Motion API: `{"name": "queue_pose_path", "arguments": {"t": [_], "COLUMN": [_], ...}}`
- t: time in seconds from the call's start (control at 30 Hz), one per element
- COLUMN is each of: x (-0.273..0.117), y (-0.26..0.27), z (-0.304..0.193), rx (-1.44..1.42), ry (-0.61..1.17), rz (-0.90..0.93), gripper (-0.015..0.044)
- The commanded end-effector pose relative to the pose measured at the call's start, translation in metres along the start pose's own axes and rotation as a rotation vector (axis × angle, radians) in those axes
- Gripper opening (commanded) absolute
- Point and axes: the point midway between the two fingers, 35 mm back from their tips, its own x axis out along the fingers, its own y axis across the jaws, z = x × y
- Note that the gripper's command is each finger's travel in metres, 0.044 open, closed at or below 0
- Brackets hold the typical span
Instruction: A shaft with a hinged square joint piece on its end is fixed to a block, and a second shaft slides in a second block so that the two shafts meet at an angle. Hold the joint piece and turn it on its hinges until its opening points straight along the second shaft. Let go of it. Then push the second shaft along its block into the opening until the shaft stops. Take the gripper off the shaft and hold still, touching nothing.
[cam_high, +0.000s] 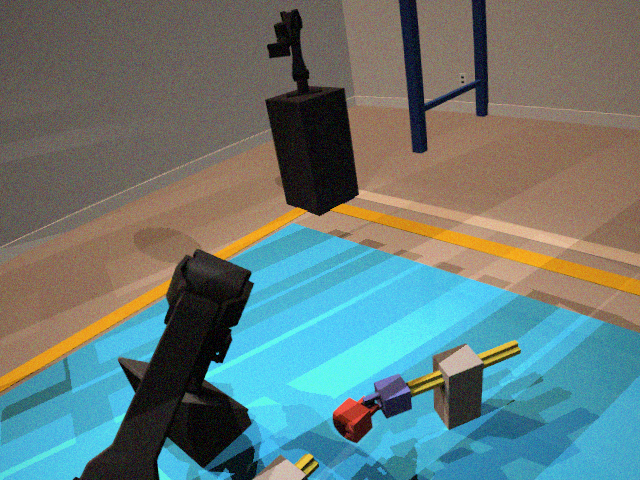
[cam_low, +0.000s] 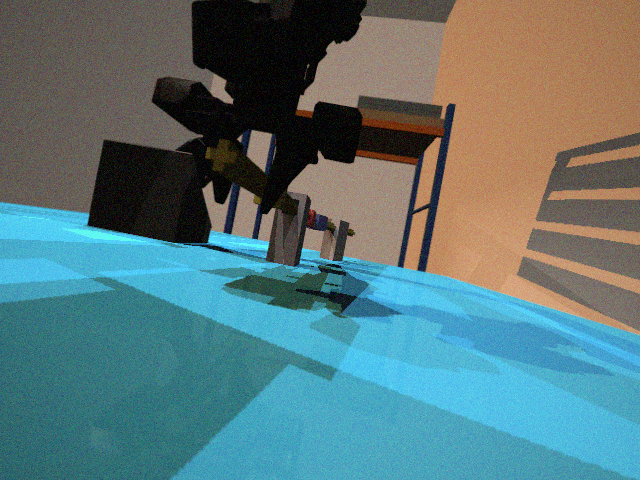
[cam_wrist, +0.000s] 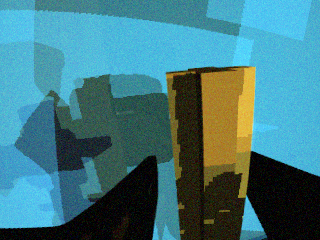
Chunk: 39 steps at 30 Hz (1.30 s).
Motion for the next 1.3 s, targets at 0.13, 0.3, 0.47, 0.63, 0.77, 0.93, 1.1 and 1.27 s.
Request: {"name": "queue_pose_path", "arguments": {"t": [0.13,0.3,0.47,0.63,0.77,0.93,1.1,1.27], "x": [0.0023,0.0023,0.0023,0.0023,0.0019,0.0010,0.0010,0.0014], "y": [-0.0005,-0.0005,-0.0005,-0.0005,-0.0002,-0.0005,-0.0005,-0.0004], "z": [0.0002,0.0002,0.0002,0.0002,0.0005,0.0003,0.0003,-0.0032], "rx": [0.007,0.007,0.007,0.007,0.007,0.003,0.003,0.004], "ry": [0.006,0.006,0.006,0.006,0.005,0.003,0.003,0.003], "rz": [0.000,0.000,0.000,0.000,0.025,0.004,0.004,0.015], "gripper": [0.0102,0.0102,0.0095,0.0067,0.0067,0.0034,0.0000,0.0000]}}
